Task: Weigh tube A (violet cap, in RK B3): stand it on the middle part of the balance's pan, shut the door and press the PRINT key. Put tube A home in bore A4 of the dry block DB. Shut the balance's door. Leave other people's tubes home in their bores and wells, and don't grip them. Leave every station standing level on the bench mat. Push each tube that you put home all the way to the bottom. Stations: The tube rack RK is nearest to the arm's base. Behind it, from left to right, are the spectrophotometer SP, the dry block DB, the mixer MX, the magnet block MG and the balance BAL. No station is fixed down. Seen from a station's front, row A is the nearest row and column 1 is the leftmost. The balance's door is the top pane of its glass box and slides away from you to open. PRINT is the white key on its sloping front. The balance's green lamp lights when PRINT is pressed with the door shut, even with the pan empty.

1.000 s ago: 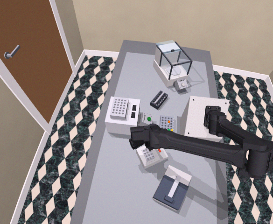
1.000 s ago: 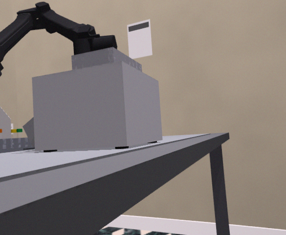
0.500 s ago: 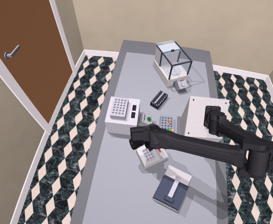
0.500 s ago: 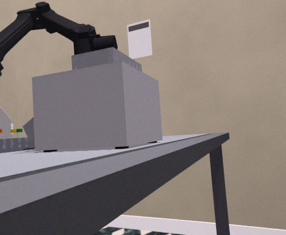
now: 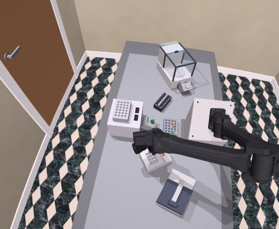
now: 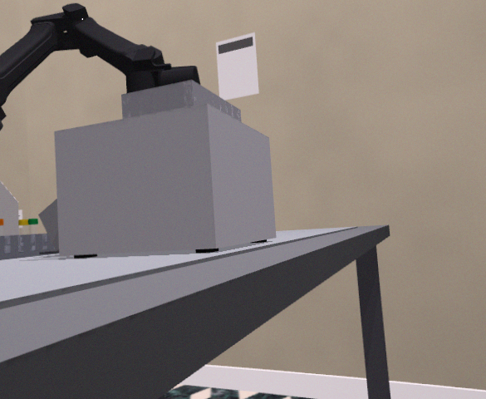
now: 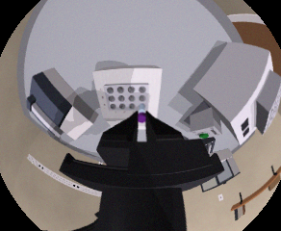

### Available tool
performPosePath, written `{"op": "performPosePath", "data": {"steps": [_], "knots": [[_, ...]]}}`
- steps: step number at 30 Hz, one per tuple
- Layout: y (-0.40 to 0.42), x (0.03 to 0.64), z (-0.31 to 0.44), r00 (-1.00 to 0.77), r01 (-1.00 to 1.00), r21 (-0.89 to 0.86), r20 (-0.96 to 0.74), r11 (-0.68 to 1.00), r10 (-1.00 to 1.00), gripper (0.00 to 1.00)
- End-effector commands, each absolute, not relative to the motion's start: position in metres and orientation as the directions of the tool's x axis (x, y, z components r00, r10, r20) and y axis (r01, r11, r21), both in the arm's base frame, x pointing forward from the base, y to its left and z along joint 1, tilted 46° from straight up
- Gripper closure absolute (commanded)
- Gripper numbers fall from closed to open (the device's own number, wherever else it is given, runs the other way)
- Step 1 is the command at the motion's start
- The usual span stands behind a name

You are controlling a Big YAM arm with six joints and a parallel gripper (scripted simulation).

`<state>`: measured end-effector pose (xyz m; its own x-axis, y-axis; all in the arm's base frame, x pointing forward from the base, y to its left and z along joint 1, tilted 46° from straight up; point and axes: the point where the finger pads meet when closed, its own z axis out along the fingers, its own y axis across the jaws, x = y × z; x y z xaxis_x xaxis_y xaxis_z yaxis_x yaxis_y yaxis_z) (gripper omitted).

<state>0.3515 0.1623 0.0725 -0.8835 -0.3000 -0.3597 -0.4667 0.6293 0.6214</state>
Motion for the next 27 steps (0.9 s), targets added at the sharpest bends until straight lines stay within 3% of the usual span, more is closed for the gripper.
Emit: {"op": "performPosePath", "data": {"steps": [1, 27], "knots": [[0.169, 0.354, 0.071, -0.883, -0.469, 0.628, -0.359, 0.621, -0.303, 0.91], [0.176, 0.351, 0.059, -0.886, -0.463, 0.631, -0.352, 0.623, -0.302, 0.91]]}}
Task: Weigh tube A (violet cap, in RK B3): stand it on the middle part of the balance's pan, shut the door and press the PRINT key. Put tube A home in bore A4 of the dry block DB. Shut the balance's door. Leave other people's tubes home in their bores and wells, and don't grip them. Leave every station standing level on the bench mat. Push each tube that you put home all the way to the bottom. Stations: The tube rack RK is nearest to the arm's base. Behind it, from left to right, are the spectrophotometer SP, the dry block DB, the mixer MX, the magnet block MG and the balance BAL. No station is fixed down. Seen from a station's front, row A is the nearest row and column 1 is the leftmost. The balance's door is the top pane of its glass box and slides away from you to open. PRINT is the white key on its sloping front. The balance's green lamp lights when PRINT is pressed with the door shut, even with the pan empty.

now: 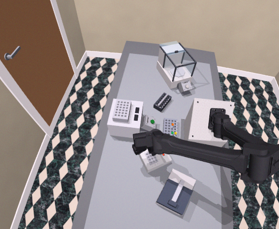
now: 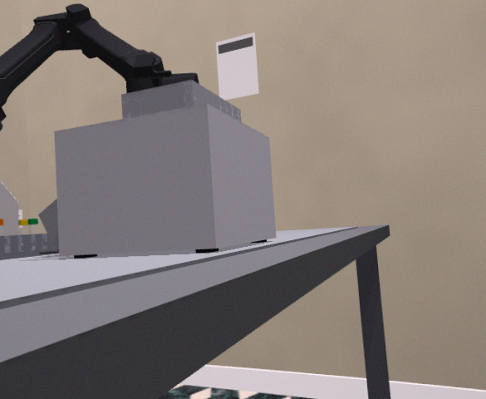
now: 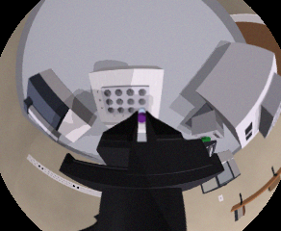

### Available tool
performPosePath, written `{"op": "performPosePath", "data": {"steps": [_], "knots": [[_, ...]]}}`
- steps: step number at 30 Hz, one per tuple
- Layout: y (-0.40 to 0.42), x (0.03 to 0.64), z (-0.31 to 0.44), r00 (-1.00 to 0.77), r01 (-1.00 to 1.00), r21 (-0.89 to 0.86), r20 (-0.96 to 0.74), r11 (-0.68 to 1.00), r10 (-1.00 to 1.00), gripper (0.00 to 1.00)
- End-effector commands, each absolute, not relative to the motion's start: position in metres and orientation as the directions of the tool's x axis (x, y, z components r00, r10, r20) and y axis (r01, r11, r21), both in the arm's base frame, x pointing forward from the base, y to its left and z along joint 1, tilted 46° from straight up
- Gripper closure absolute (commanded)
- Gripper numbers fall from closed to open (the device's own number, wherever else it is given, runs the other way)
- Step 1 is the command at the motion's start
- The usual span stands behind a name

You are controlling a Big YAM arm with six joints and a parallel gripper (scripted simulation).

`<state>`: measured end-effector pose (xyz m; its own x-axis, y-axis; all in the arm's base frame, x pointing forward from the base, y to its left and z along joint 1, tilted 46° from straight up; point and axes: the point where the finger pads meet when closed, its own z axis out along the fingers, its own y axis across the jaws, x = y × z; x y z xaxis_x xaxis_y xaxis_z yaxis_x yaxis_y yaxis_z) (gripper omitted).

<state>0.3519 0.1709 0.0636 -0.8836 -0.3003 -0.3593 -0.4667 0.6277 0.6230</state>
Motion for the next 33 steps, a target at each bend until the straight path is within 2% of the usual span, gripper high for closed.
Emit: {"op": "performPosePath", "data": {"steps": [1, 33], "knots": [[0.1769, 0.3518, 0.0592, -0.885, -0.464, 0.63, -0.354, 0.623, -0.302, 0.91], [0.1749, 0.3585, 0.0637, -0.879, -0.473, 0.619, -0.374, 0.627, -0.295, 0.91]]}}
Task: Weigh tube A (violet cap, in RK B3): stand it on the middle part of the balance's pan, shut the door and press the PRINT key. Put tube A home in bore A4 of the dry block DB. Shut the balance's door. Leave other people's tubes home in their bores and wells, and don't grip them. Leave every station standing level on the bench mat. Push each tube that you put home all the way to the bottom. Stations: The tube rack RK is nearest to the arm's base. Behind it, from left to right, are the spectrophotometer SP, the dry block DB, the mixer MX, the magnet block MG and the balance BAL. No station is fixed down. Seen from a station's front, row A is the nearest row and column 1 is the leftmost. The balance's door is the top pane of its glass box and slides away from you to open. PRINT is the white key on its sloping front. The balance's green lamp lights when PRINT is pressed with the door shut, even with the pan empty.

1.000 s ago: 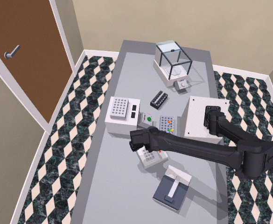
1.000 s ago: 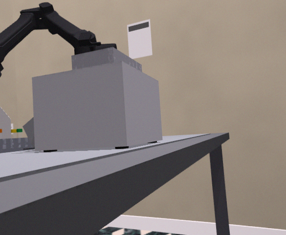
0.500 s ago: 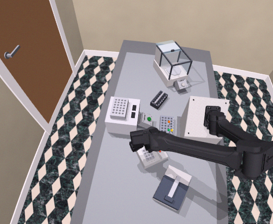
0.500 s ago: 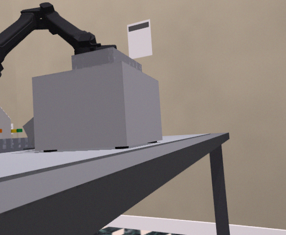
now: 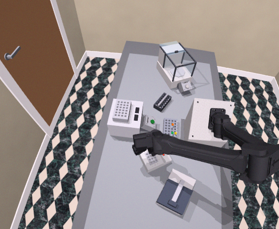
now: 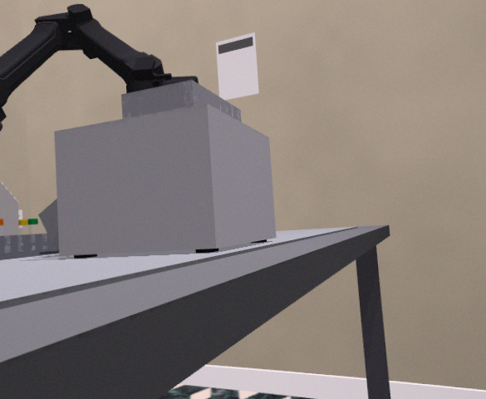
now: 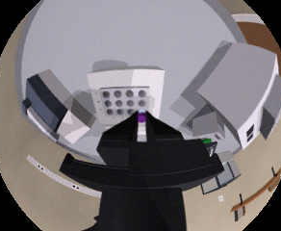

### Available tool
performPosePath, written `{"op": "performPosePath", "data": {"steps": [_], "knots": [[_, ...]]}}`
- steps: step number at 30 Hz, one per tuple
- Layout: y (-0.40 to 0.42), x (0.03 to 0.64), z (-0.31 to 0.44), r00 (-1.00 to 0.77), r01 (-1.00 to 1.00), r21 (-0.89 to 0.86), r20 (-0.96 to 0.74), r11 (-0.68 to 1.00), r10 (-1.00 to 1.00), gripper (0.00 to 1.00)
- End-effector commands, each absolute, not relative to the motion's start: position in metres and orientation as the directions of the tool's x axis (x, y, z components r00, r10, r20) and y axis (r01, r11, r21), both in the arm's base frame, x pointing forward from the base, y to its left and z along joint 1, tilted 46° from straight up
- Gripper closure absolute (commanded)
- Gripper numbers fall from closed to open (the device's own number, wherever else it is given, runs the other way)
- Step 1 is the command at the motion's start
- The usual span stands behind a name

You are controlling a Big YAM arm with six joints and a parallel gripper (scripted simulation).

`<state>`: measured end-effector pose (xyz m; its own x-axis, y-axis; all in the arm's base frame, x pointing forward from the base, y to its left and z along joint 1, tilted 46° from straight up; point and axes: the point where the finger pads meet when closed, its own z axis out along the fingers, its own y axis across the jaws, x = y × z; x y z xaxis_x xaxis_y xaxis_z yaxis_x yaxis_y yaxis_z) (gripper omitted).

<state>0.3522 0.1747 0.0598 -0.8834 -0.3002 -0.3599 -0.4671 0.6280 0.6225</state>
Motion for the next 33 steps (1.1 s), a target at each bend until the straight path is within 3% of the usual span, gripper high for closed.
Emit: {"op": "performPosePath", "data": {"steps": [1, 2, 33], "knots": [[0.175, 0.358, 0.064, -0.879, -0.473, 0.619, -0.374, 0.627, -0.295, 0.91], [0.17, 0.356, 0.059, -0.887, -0.459, 0.626, -0.361, 0.63, -0.288, 0.64], [0.161, 0.367, 0.083, -0.871, -0.485, 0.608, -0.4, 0.629, -0.286, 0.64]]}}
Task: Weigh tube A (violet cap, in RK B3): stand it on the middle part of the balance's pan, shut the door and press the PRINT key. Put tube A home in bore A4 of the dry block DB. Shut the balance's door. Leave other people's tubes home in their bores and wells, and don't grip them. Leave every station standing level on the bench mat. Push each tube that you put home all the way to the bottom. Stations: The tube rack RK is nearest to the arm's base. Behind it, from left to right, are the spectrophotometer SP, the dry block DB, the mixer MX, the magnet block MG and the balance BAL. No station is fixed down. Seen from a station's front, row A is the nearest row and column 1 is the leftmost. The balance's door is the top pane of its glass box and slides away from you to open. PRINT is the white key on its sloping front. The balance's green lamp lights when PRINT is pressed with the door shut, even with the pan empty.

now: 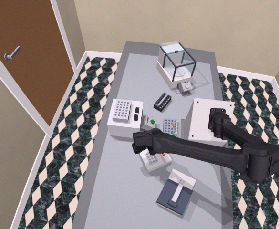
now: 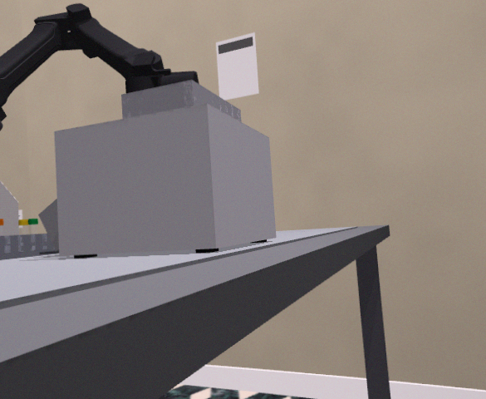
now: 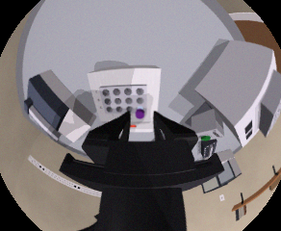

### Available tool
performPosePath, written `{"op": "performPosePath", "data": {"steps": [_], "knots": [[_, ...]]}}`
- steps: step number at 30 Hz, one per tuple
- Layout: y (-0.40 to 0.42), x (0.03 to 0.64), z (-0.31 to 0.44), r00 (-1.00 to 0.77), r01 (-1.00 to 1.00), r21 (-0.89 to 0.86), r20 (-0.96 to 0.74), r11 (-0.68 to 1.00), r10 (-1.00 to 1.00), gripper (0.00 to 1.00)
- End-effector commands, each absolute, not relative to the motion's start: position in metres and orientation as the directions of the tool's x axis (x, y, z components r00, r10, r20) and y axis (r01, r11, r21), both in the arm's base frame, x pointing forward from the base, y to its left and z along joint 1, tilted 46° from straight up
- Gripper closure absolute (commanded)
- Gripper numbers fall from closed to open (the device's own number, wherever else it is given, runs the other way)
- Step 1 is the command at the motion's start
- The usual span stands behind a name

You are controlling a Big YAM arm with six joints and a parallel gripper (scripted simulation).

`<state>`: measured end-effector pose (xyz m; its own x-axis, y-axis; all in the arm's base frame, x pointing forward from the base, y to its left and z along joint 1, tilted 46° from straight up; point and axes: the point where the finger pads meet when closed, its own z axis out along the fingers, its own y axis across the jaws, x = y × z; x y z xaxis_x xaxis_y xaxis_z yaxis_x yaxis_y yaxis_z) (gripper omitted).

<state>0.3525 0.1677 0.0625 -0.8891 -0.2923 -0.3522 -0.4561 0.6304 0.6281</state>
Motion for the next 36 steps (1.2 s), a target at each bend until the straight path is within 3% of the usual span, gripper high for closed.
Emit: {"op": "performPosePath", "data": {"steps": [1, 36], "knots": [[0.16, 0.367, 0.084, -0.871, -0.486, 0.608, -0.4, 0.629, -0.286, 0.64], [0.131, 0.368, 0.117, -0.869, -0.488, 0.603, -0.403, 0.631, -0.287, 0.64]]}}
